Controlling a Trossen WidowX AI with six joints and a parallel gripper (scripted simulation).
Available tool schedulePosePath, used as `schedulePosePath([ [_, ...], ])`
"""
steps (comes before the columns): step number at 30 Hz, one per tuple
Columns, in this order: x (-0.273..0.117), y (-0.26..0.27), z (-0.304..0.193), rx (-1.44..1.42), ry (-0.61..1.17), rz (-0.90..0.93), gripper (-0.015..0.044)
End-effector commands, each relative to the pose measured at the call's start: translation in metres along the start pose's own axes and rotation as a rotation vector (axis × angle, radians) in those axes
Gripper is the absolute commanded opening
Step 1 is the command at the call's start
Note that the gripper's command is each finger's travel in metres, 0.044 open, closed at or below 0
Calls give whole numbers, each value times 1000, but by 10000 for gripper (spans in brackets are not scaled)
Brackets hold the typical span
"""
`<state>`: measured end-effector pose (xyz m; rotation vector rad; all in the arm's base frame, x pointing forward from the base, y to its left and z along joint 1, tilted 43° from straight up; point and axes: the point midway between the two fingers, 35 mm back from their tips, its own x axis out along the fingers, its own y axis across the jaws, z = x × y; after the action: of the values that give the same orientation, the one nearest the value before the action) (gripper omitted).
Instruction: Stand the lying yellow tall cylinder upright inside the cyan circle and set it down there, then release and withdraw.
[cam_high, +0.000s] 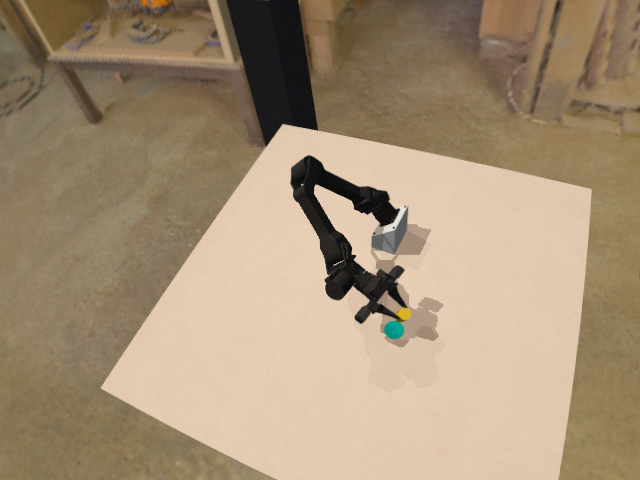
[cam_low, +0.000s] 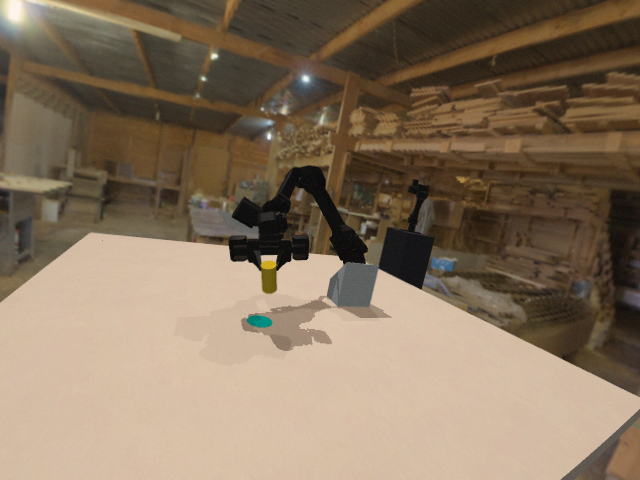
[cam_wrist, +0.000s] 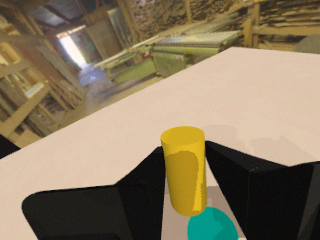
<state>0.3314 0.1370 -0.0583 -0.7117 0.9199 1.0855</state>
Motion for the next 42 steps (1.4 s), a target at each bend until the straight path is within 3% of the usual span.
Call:
schedulePosePath([
  [1,-5,0,3,-23,-40,-10,105],
  [42,-35,7,6,-163,-293,-105,105],
])
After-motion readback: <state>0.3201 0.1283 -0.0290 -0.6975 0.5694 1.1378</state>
